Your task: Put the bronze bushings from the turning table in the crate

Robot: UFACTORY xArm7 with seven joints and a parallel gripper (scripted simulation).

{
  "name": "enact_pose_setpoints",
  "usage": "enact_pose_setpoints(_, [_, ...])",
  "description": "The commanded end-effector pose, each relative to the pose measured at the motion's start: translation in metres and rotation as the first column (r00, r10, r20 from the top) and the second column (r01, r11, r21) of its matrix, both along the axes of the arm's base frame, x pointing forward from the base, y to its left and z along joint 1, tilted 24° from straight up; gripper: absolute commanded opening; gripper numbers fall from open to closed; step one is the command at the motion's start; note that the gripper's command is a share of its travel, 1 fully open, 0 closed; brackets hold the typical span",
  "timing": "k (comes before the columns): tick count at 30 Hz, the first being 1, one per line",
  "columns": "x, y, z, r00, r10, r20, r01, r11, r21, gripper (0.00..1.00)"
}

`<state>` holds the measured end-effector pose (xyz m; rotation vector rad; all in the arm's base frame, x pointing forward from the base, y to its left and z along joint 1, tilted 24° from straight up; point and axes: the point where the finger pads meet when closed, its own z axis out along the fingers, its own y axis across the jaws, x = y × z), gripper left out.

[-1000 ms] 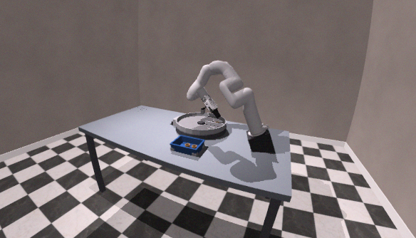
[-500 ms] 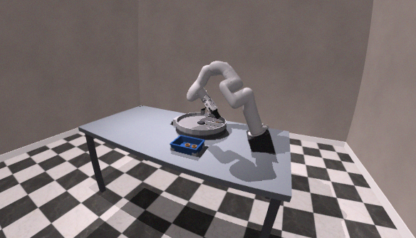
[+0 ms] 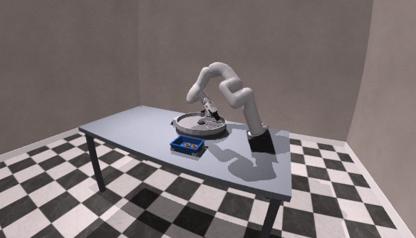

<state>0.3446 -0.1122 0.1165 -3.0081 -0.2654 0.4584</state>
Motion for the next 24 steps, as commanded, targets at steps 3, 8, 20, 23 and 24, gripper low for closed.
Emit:
enact_pose_setpoints(3, [0.0018,0.0,-0.0022,1.0,-0.001,0.002,0.001,1.0,-0.001,0.11])
enact_pose_setpoints(8, [0.0025,0.0004,-0.0041,1.0,-0.001,0.002,0.001,1.0,-0.001,0.11])
enact_pose_setpoints(20, [0.0028,0.0005,-0.0046,1.0,-0.001,0.002,0.001,1.0,-0.001,0.11])
enact_pose_setpoints(23, [0.0031,0.0006,-0.0054,1.0,-0.001,0.002,0.001,1.0,-0.001,0.11])
enact_pose_setpoints(24, [0.0036,0.0008,-0.0067,1.0,-0.001,0.002,0.001,1.0,-0.001,0.11])
